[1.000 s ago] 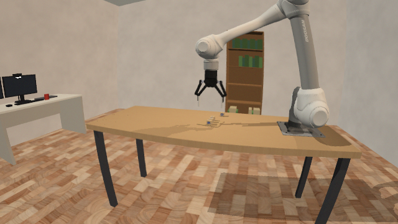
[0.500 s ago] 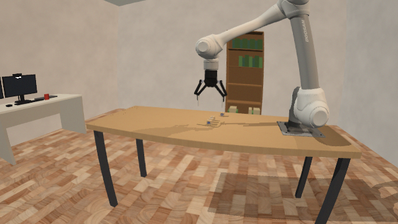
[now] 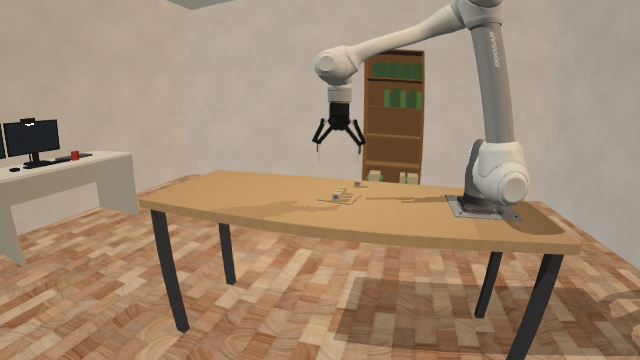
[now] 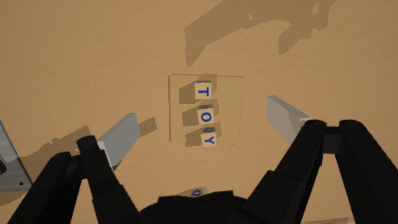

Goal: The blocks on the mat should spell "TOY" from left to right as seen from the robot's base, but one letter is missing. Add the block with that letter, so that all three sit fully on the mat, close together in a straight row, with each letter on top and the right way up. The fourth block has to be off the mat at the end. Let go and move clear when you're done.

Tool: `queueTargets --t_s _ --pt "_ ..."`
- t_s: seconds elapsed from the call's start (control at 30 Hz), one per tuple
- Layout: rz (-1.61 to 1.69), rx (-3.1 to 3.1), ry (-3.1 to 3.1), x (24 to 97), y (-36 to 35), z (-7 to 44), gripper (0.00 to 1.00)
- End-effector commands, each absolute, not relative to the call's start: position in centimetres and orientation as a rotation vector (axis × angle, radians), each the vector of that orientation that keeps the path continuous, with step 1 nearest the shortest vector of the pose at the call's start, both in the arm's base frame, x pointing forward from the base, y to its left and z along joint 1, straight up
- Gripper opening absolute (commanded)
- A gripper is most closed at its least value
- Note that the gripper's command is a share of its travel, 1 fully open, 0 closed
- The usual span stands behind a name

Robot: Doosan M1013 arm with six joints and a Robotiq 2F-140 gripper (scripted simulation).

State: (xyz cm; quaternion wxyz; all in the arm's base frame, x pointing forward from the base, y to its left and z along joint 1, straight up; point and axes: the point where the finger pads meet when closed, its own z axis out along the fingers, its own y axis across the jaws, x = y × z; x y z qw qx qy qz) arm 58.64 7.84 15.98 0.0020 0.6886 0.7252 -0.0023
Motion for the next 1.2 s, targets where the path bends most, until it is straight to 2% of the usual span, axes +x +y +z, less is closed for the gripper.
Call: queueTargets --t_s 0.0,0.27,1.17 --pt "-0.001 2.160 2.277 58.7 7.7 17.6 1.00" --pt "-0.001 2.160 2.277 58.7 7.7 19.4 1.00" --pt "-0.001 2.160 2.277 58.7 7.7 19.5 1.00"
